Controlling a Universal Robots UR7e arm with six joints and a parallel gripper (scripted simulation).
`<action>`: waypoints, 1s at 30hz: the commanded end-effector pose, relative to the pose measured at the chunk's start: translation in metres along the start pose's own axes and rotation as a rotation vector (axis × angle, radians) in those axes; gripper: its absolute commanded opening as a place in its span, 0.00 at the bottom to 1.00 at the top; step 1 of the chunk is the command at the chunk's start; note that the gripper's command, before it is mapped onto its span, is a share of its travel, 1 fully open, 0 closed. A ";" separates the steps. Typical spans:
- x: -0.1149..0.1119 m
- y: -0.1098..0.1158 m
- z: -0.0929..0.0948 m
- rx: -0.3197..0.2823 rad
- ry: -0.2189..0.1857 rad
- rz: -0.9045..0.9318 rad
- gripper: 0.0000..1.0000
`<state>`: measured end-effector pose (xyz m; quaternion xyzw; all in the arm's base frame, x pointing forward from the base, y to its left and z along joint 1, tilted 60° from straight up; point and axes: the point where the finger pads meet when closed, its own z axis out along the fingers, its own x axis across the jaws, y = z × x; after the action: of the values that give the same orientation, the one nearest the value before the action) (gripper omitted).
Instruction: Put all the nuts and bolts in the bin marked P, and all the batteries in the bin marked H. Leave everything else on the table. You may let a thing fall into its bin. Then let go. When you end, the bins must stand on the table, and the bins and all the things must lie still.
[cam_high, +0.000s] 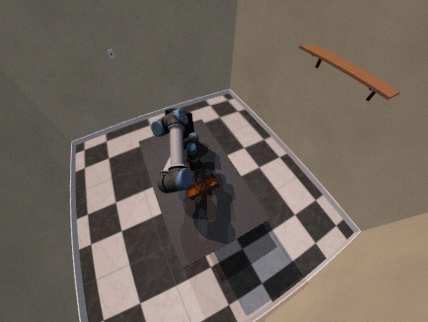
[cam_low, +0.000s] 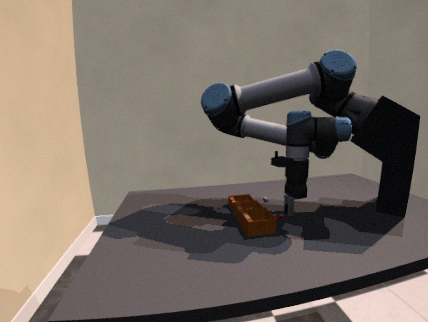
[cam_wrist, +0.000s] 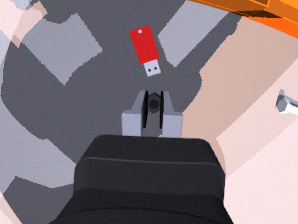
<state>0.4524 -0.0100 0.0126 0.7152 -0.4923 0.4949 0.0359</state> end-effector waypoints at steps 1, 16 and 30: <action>0.000 0.000 0.000 0.001 0.000 0.000 0.34; 0.000 0.000 -0.040 0.001 0.000 0.000 0.34; 0.000 0.000 -0.060 0.001 0.000 0.000 0.34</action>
<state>0.4129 0.0215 0.0425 0.7153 -0.4917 0.4953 0.0353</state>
